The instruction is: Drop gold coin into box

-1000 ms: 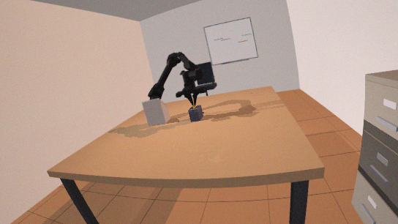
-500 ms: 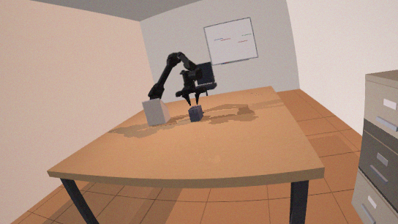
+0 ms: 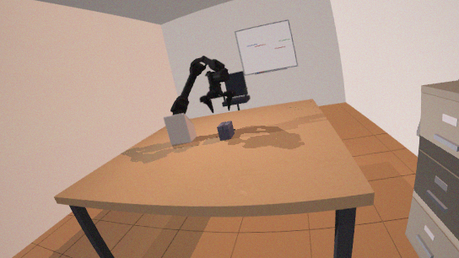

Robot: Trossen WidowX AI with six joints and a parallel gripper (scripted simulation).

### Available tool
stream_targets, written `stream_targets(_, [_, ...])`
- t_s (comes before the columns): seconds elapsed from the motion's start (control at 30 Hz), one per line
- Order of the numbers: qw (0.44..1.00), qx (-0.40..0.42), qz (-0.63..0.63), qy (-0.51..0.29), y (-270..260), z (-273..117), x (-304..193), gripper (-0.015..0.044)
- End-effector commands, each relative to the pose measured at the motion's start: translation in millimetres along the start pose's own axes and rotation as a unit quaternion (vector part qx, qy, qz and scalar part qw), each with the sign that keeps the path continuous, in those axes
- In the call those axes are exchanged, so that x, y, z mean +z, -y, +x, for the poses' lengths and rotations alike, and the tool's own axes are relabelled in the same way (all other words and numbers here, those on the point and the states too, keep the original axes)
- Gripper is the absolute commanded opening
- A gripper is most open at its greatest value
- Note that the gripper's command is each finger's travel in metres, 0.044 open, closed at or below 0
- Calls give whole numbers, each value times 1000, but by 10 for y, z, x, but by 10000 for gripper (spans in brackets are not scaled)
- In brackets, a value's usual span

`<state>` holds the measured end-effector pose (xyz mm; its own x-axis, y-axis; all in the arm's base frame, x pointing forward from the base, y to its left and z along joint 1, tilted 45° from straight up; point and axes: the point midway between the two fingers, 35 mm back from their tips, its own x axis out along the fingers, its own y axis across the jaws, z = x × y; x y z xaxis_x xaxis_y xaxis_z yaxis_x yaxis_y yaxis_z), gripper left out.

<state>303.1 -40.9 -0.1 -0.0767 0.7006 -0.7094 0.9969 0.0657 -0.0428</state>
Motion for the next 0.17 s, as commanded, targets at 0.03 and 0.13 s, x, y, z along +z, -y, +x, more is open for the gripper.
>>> stream_targets(0.03, [1000, -1, -4, 2, 6, -60, -20, 440])
stream_targets(0.13, [1000, -1, -4, 2, 6, -60, -20, 440])
